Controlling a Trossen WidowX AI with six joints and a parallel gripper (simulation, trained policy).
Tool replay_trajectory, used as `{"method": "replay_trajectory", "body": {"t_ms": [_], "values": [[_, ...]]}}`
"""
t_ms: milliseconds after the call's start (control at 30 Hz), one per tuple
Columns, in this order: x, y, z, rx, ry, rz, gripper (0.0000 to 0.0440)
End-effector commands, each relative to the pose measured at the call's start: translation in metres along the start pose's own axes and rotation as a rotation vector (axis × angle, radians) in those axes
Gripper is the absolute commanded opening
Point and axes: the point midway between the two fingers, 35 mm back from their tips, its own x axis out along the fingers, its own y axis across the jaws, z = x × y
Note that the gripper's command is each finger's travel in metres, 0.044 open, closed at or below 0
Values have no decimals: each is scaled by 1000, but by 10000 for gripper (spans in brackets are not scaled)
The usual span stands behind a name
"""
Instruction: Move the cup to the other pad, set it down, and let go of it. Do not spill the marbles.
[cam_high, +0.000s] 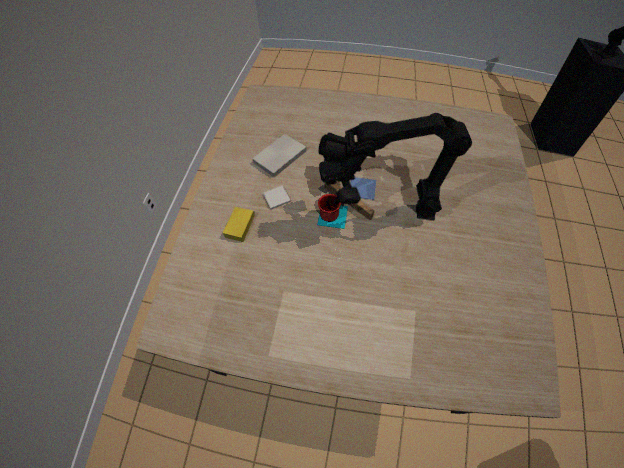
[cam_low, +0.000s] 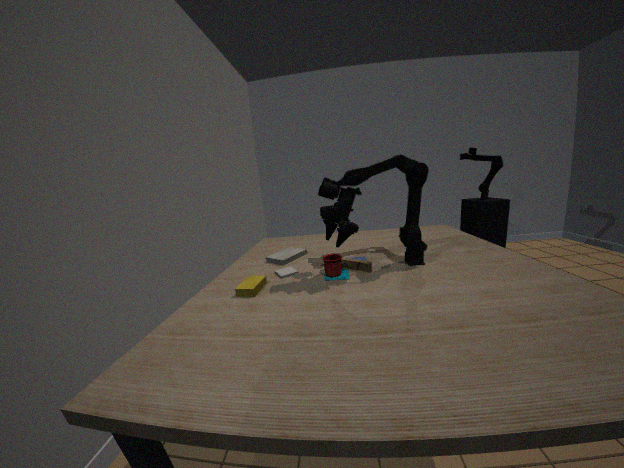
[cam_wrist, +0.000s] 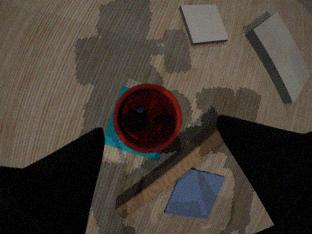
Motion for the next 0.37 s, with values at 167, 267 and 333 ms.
{"method": "replay_trajectory", "body": {"t_ms": [167,267,333], "values": [[-19,-14,8,23,-45,-16,440],[-22,-18,10,27,-51,-23,439],[-23,-21,11,29,-53,-28,433]]}}
